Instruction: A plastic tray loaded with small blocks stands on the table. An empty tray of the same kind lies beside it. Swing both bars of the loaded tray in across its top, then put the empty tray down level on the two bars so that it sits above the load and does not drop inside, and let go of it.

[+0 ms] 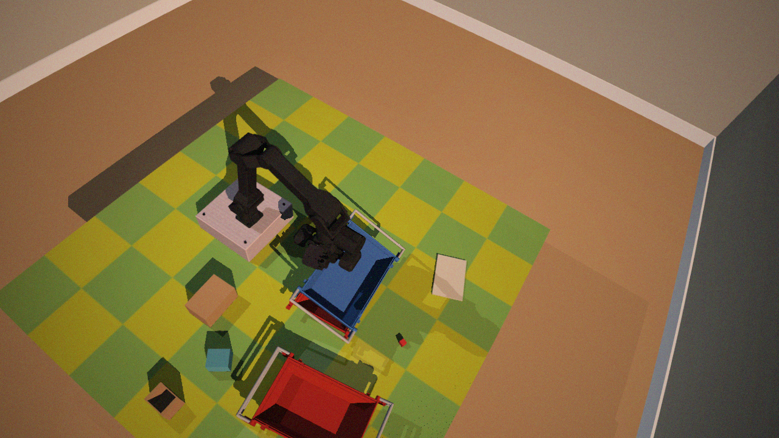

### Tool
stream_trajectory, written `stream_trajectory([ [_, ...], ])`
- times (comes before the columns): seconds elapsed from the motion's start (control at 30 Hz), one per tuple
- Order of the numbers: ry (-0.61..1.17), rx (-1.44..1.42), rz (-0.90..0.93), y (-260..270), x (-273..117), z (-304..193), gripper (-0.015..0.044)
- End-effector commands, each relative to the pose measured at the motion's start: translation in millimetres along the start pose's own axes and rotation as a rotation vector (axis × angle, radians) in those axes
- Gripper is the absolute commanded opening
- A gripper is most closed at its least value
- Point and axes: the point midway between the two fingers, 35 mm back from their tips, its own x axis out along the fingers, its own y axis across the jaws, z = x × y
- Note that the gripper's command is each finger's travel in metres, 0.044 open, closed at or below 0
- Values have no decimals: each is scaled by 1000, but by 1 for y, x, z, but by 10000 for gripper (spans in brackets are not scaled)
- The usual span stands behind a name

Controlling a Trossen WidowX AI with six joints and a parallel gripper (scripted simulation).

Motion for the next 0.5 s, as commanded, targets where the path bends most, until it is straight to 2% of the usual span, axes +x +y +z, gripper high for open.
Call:
stream_trajectory([
  [0.0, -1, -2, -18, -5, 3, 0, 0],
  [0.47, -1, -2, -19, -8, 8, 0, 0],
])
